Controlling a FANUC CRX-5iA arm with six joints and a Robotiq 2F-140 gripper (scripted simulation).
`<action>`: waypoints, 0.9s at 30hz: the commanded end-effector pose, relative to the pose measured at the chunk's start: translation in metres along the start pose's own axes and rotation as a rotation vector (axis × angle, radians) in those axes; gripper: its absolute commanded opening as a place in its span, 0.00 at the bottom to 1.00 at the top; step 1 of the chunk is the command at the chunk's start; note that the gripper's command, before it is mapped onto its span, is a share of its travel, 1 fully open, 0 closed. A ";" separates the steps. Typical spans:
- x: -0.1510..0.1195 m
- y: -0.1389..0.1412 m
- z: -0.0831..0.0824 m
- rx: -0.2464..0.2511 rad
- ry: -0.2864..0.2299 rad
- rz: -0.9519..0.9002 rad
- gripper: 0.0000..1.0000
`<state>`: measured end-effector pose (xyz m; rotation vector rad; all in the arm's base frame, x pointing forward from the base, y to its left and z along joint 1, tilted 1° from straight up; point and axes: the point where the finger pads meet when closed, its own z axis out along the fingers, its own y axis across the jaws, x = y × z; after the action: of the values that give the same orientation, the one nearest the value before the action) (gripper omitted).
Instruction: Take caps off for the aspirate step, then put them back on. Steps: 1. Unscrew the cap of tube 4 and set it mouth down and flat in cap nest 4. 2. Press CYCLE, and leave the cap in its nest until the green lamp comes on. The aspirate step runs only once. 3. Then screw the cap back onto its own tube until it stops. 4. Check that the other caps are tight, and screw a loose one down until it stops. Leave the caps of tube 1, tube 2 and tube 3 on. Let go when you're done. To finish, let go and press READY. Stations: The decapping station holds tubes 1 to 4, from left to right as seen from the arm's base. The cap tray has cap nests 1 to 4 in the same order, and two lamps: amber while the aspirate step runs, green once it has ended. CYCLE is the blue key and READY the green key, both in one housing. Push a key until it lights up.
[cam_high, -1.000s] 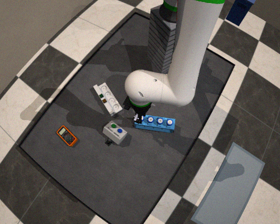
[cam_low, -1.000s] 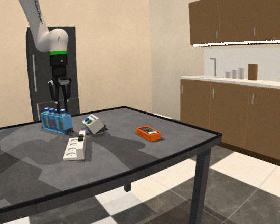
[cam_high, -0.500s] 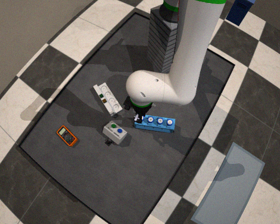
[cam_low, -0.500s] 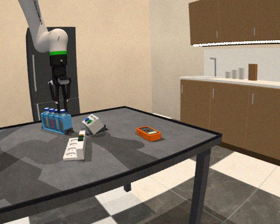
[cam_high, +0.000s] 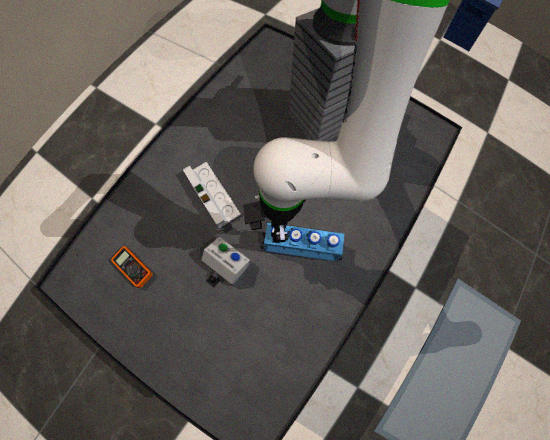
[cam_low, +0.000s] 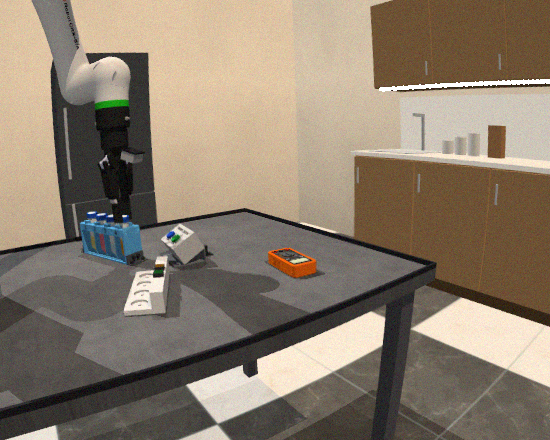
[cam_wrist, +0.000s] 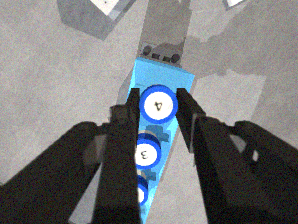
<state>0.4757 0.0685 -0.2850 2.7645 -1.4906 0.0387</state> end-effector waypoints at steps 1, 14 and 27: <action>0.001 -0.001 -0.001 0.006 -0.029 -0.064 0.30; 0.001 -0.001 0.000 0.006 -0.029 -0.064 0.41; 0.001 -0.001 -0.005 0.001 -0.030 0.251 0.41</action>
<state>0.4755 0.0688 -0.2824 2.5734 -1.8555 -0.0259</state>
